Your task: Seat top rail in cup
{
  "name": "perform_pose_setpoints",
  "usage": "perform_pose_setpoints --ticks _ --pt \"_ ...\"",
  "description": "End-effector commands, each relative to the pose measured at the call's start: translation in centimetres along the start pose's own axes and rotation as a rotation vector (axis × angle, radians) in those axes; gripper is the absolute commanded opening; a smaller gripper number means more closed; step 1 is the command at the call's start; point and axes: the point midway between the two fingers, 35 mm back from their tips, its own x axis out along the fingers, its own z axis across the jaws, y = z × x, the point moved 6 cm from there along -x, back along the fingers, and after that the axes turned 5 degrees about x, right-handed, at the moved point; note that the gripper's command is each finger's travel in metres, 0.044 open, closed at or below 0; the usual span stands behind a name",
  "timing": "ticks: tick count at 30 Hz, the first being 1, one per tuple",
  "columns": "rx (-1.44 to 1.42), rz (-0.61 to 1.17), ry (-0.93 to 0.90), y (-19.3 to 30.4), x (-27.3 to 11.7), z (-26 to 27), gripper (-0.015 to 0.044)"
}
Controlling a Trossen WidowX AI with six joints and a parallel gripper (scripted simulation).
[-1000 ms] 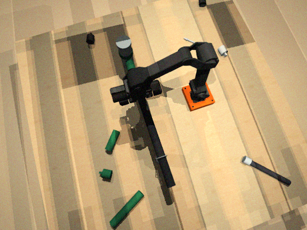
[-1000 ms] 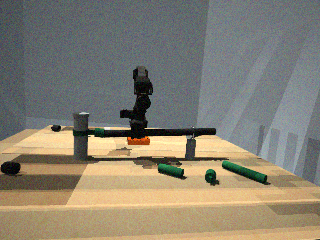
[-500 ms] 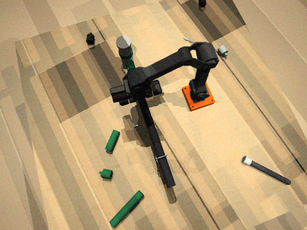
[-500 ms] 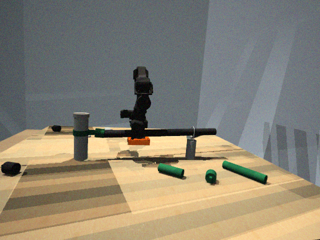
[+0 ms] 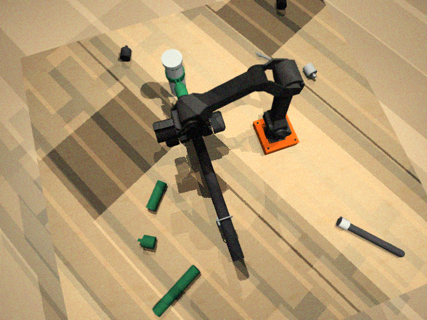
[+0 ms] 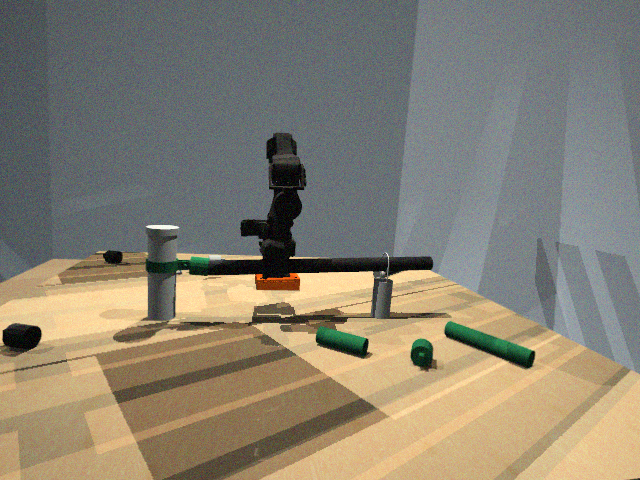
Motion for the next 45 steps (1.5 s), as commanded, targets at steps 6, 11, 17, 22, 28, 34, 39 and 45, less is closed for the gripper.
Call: perform_pose_setpoints --ticks 6,11,17,22,28,34,39,45 --pt "-0.001 -0.01 -0.005 -0.19 -0.31 0.08 0.0" --pt "-0.001 -0.01 -0.005 -0.24 -0.35 0.1 0.0" --pt "-0.001 -0.011 -0.005 -0.3 -0.41 0.12 0.0" --pt "-0.001 -0.011 -0.005 -0.35 -0.45 0.14 0.0" --pt "-0.001 -0.011 -0.006 -0.41 -0.51 0.16 0.0" --pt "-0.001 -0.011 -0.006 -0.46 -0.58 0.18 0.0" --pt "-0.001 -0.011 -0.006 -0.49 -0.63 0.2 0.0" --pt "-0.001 -0.011 -0.006 -0.53 -0.7 0.23 0.0"
